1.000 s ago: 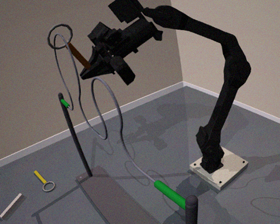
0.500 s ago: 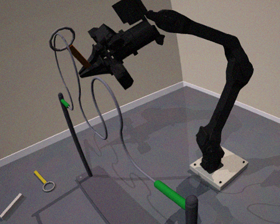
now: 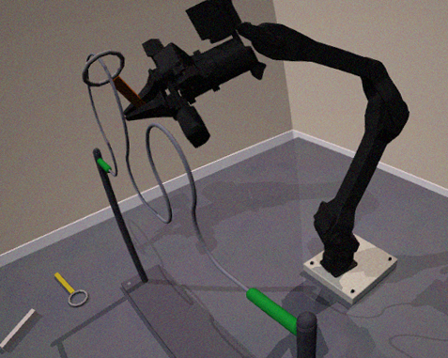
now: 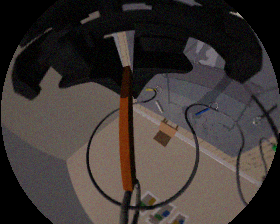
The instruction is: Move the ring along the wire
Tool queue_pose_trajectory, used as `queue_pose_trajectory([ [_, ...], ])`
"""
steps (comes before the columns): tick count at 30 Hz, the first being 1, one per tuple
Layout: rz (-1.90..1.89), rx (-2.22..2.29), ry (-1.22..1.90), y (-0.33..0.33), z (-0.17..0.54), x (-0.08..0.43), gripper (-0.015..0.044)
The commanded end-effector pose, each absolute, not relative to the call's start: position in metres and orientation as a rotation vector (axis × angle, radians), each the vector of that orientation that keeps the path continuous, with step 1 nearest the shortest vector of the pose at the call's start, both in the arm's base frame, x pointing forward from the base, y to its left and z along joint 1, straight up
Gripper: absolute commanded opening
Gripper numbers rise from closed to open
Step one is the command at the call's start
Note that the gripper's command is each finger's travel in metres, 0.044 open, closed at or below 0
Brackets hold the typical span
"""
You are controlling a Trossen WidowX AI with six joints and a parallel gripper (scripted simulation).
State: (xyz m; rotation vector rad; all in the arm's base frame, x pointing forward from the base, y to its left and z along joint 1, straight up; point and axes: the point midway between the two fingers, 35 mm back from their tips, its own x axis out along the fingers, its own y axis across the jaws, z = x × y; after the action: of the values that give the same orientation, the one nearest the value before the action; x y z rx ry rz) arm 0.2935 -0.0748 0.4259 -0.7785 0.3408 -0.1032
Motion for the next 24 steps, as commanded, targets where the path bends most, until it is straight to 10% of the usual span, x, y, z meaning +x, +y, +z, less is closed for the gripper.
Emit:
queue_pose_trajectory([
  [1,-0.119,-0.824,0.328,-0.0755,0.4276,0.2918,-0.0150],
  [24,-0.198,-1.094,0.256,-0.0809,0.4341,0.2929,-0.0150],
])
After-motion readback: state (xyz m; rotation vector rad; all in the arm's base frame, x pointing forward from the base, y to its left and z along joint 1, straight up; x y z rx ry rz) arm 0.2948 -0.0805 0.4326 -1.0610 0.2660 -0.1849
